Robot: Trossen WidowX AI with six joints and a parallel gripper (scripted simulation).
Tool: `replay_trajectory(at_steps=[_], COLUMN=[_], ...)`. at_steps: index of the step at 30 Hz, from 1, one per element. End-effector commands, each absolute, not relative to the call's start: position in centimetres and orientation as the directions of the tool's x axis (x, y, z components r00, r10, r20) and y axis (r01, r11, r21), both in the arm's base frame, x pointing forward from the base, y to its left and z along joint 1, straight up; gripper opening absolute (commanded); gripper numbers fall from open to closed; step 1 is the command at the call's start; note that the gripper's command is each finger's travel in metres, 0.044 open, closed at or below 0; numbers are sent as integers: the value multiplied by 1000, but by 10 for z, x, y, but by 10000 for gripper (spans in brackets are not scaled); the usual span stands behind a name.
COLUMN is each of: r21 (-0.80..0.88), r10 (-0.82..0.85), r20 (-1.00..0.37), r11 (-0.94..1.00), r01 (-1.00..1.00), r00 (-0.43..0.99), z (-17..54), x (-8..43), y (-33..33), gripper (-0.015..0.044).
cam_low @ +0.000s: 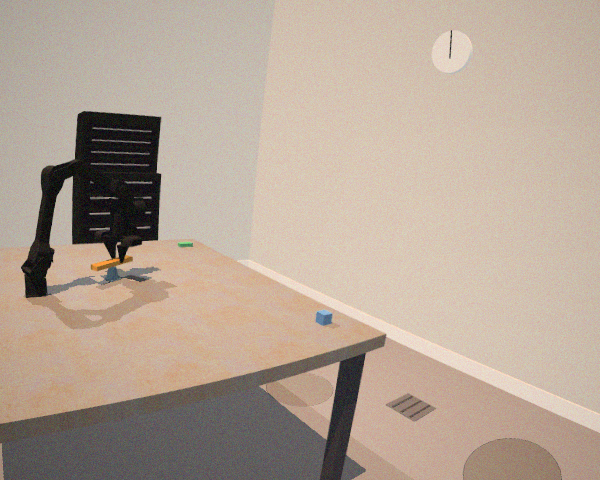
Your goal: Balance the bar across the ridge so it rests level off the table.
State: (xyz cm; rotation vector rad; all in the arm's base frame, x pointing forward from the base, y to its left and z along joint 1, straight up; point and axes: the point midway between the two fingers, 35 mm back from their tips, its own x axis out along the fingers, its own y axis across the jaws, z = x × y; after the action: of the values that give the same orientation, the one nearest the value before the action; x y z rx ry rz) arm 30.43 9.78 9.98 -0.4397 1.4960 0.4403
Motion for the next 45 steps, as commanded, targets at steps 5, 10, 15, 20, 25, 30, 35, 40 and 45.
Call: replay_trajectory(at_steps=[5,10,15,20,25,30,35,40,45], r21=[-8,-8,-8,-8,-8,-8,-7,-7,-7], r10=[8,8,8,8,8,8,9,9,9], r20=[-1000,-1000,-1000,-1000,-1000,-1000,-1000,-1000,-1000], r11=[845,845,845,845,845,845,845,845,845], r01=[-534,-534,-534,-534,-534,-534,-534,-534,-534], r00=[28,28,28,28,28,28,28,27,27], z=[100,100,100,100,100,100,144,198,200], x=[304,304,304,304,304,304,308,302,302], y=[98,98,98,98,98,98,99,97,97], gripper=[173,185,185,238,369,440,440,440,440])
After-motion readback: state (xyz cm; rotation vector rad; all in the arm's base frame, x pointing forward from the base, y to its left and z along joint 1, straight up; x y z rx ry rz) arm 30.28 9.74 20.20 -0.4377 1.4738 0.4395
